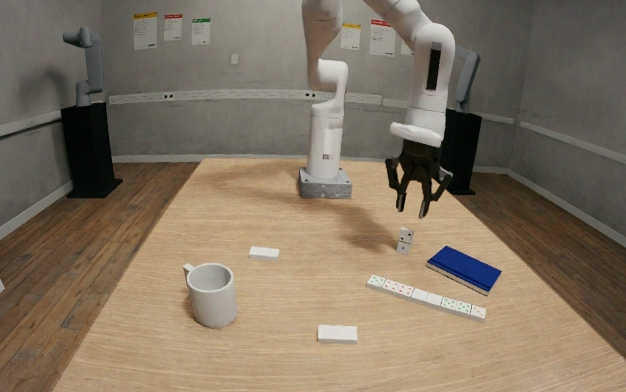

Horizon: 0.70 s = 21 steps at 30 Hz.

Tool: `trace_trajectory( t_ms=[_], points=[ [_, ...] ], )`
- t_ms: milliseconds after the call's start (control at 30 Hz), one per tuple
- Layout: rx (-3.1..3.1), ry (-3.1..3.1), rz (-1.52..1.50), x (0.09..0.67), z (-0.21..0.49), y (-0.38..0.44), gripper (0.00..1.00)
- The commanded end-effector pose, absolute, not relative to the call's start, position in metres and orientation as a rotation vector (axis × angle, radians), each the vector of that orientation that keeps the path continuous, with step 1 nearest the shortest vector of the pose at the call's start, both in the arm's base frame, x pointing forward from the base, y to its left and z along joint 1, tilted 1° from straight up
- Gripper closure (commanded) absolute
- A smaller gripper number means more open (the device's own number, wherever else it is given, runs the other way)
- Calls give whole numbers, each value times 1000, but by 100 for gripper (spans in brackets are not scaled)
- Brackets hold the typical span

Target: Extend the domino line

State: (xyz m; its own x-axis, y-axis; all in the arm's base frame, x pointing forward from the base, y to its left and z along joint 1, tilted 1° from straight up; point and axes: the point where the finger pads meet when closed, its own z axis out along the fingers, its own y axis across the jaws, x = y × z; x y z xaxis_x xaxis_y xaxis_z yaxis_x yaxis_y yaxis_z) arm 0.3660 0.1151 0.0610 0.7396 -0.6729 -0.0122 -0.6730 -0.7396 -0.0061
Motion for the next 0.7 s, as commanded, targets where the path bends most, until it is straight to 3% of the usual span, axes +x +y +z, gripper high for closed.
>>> trace_trajectory(
  t_ms=[0, 667],
  points=[
    [-2917, 1129, 18, 365, 55, 117, 51],
    [-2917, 1129, 18, 365, 39, 117, 51]
  ],
)
